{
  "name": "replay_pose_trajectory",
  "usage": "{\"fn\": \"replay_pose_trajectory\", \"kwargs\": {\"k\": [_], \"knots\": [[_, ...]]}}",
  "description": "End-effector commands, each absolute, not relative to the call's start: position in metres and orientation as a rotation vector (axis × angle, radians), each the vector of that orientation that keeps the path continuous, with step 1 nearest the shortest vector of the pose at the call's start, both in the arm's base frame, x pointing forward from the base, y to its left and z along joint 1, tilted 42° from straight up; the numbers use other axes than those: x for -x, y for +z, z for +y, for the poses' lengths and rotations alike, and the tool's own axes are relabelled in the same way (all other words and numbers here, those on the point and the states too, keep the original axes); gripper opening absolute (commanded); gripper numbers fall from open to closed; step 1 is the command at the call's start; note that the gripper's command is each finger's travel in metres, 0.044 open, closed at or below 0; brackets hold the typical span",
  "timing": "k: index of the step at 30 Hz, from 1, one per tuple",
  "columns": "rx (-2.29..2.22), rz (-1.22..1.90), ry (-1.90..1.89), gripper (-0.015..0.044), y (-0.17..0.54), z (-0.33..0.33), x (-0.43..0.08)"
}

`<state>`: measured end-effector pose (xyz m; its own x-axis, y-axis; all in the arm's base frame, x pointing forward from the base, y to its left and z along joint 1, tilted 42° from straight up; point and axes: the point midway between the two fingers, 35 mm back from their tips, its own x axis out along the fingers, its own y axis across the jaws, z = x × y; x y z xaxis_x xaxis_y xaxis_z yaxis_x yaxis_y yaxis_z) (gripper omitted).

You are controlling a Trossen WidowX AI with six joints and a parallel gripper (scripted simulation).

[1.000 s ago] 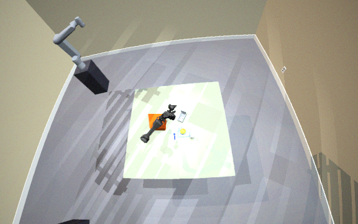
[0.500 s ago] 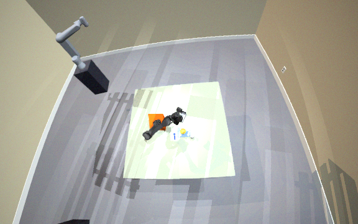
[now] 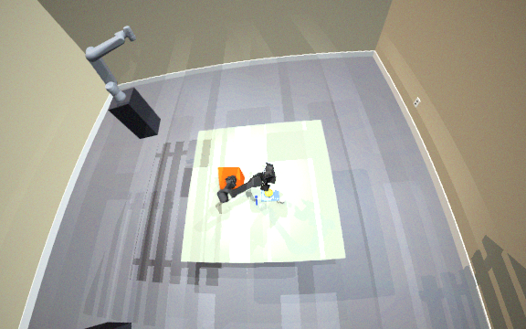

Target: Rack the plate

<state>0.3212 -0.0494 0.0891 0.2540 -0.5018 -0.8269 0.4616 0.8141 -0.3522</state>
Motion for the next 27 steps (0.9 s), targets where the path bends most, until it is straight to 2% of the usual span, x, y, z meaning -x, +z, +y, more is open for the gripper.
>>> {"fn": "replay_pose_trajectory", "kwargs": {"k": [1, 14, 27], "knots": [[0.156, 1.241, -0.695, 0.04, 0.073, -0.078, -0.315], [0.417, 1.56, -0.737, 0.04, 0.032, -0.144, -0.272], [0.42, 1.565, -0.736, 0.04, 0.027, -0.149, -0.272]]}}
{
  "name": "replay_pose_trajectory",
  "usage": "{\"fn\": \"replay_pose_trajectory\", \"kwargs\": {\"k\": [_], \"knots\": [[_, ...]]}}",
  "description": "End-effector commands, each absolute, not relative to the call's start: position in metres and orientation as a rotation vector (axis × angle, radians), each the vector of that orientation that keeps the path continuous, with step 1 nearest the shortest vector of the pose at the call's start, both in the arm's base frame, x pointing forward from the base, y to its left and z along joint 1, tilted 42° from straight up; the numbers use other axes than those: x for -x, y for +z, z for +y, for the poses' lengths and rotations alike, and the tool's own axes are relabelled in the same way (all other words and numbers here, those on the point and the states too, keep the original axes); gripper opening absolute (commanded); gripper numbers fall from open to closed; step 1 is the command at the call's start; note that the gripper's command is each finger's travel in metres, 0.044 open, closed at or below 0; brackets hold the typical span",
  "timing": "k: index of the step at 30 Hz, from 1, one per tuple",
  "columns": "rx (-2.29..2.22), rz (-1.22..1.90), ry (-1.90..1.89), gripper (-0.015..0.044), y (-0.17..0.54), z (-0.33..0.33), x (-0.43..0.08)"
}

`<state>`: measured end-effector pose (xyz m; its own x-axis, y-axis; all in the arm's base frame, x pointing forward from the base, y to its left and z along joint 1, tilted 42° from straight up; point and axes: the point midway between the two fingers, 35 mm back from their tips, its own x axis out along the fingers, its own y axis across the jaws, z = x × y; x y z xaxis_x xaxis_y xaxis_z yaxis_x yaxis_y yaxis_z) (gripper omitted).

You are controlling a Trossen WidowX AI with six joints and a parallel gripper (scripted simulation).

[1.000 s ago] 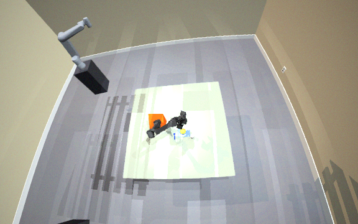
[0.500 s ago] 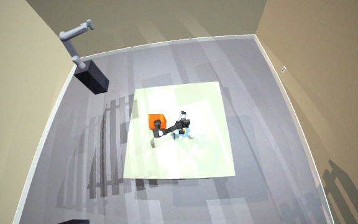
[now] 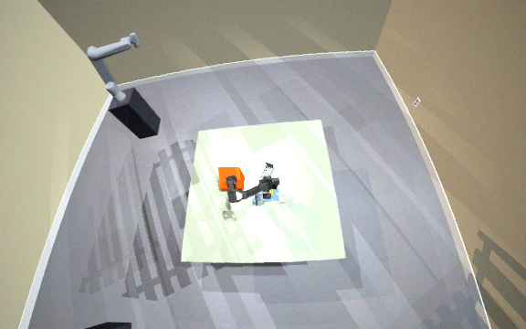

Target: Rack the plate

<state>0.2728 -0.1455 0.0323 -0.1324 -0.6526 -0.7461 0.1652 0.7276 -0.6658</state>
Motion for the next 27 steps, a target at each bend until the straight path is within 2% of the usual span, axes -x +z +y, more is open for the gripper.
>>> {"fn": "replay_pose_trajectory", "kwargs": {"k": [1, 27], "knots": [[0.42, 1.565, -0.736, 0.04, 0.026, -0.15, -0.272], [0.422, 1.565, -0.737, 0.04, -0.004, -0.179, -0.266]]}}
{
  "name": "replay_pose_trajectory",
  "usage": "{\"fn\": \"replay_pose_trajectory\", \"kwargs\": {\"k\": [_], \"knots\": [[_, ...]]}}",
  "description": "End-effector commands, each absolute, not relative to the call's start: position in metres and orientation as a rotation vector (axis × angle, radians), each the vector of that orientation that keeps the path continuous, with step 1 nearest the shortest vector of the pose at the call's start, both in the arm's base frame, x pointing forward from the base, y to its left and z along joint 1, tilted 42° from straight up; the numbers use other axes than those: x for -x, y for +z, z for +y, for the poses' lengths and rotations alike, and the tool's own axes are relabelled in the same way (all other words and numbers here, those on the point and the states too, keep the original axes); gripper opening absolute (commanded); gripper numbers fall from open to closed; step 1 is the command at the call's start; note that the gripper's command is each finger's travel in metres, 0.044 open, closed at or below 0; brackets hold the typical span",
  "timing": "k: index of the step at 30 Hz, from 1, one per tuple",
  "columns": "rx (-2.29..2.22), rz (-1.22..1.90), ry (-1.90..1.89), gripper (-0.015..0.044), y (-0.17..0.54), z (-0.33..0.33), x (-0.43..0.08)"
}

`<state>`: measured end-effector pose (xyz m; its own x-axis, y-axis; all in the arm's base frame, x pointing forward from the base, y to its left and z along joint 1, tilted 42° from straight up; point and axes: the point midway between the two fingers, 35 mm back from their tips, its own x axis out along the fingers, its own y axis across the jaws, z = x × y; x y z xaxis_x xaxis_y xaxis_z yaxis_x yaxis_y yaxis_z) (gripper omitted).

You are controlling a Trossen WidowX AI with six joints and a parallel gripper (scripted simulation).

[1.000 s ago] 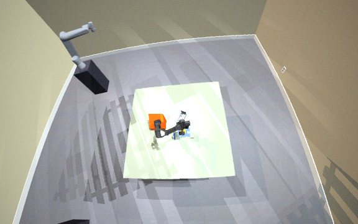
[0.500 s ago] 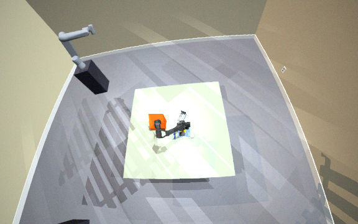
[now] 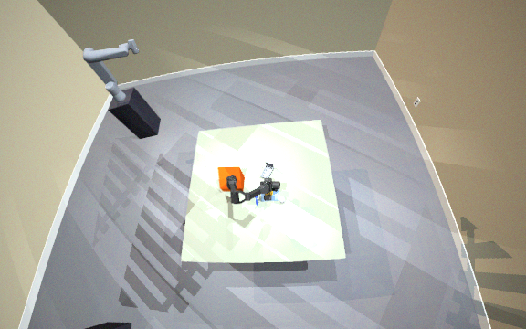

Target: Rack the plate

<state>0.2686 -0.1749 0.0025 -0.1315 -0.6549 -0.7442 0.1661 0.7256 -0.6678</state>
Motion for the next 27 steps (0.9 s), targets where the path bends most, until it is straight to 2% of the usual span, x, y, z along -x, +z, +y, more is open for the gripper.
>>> {"fn": "replay_pose_trajectory", "kwargs": {"k": [1, 15, 25, 27], "knots": [[0.422, 1.565, -0.738, 0.04, -0.0054, -0.1797, -0.2654], [0.423, 1.565, -0.739, 0.04, -0.0101, -0.1848, -0.2637], [0.423, 1.565, -0.739, 0.0333, -0.0101, -0.1848, -0.2637], [0.423, 1.565, -0.738, 0.0281, -0.0095, -0.1843, -0.2642]]}}
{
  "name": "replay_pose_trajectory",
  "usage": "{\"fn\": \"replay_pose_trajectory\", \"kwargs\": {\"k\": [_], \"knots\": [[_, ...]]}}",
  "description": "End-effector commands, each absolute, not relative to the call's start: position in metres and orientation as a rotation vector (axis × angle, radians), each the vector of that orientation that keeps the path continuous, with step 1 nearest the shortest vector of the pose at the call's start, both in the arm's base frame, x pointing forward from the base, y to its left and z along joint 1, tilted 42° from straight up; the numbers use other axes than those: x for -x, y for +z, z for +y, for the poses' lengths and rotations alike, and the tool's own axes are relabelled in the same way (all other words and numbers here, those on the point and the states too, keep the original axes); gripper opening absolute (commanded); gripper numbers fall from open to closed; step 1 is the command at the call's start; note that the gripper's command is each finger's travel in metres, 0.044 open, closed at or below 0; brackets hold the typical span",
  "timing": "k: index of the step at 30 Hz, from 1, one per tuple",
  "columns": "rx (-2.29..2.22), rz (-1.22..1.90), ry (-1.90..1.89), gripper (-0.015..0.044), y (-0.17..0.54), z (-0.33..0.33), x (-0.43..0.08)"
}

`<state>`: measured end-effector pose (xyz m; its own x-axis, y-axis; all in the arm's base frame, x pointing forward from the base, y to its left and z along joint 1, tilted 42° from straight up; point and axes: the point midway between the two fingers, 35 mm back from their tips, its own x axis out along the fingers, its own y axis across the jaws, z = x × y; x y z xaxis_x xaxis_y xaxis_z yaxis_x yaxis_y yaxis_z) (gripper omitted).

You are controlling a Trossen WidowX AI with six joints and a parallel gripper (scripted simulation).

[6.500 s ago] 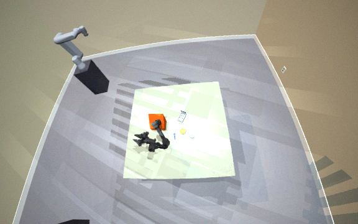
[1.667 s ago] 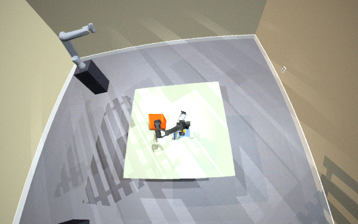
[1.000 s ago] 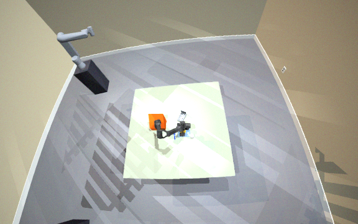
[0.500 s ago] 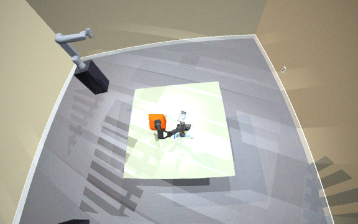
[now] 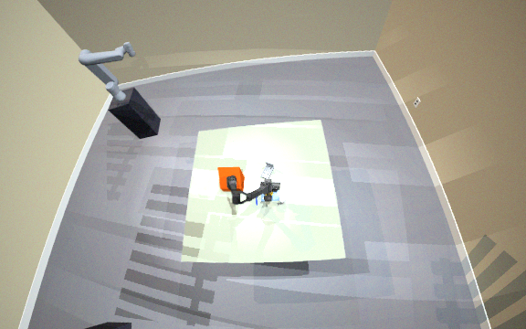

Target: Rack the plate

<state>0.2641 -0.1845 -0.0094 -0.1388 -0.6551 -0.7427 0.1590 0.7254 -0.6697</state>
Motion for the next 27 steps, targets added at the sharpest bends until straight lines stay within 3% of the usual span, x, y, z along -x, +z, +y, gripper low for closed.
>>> {"fn": "replay_pose_trajectory", "kwargs": {"k": [1, 11, 27], "knots": [[0.422, 1.565, -0.737, 0.0255, -0.008, -0.183, -0.265], [0.41, 1.564, -0.724, 0.0, 0.028, -0.146, -0.286], [0.411, 1.566, -0.725, 0.0, 0.09, -0.086, -0.301]]}}
